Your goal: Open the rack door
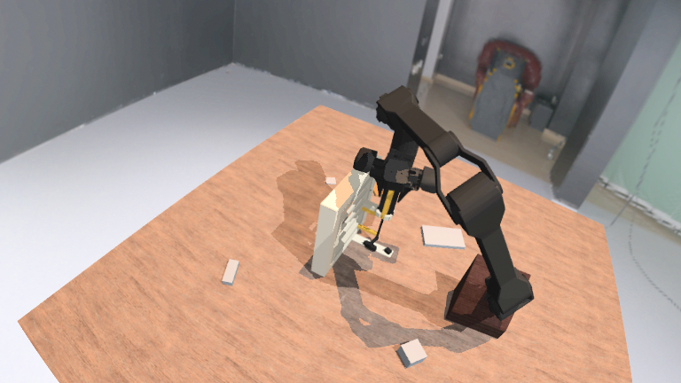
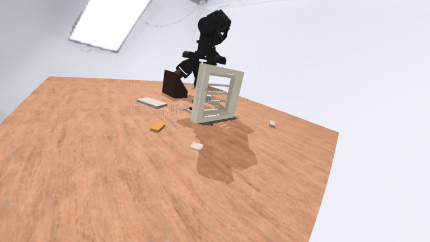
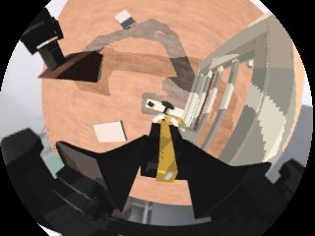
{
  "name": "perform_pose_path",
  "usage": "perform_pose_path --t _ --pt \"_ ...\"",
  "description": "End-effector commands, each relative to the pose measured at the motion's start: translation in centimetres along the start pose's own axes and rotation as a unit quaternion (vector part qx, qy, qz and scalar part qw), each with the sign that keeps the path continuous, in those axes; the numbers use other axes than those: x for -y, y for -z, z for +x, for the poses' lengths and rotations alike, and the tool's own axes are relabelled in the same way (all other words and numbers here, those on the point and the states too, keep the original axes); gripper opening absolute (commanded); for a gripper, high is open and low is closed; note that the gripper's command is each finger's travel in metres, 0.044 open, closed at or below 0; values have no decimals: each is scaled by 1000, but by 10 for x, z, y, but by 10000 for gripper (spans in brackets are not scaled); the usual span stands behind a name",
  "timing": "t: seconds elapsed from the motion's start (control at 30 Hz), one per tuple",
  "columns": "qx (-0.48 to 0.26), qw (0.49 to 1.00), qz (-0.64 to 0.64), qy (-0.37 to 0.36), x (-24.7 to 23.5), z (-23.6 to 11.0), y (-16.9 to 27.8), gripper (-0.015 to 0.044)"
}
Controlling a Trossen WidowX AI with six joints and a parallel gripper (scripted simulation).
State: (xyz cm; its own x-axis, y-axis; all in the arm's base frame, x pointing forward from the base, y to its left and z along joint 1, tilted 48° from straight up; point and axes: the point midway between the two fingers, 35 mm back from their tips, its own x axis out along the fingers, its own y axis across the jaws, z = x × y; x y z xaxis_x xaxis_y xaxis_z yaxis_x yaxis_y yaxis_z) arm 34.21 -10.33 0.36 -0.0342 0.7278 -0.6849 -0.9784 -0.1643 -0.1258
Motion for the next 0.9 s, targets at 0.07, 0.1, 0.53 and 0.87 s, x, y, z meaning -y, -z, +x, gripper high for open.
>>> perform_pose_path --t 0.07,0.1,0.53,0.87 --pt "1 1000 -3 0 0 0 0 160" --pt "1 1000 -3 0 0 0 0 153" --pt "1 1000 -3 0 0 0 0 66" --pt "1 1000 -1 0 0 0 0 21"
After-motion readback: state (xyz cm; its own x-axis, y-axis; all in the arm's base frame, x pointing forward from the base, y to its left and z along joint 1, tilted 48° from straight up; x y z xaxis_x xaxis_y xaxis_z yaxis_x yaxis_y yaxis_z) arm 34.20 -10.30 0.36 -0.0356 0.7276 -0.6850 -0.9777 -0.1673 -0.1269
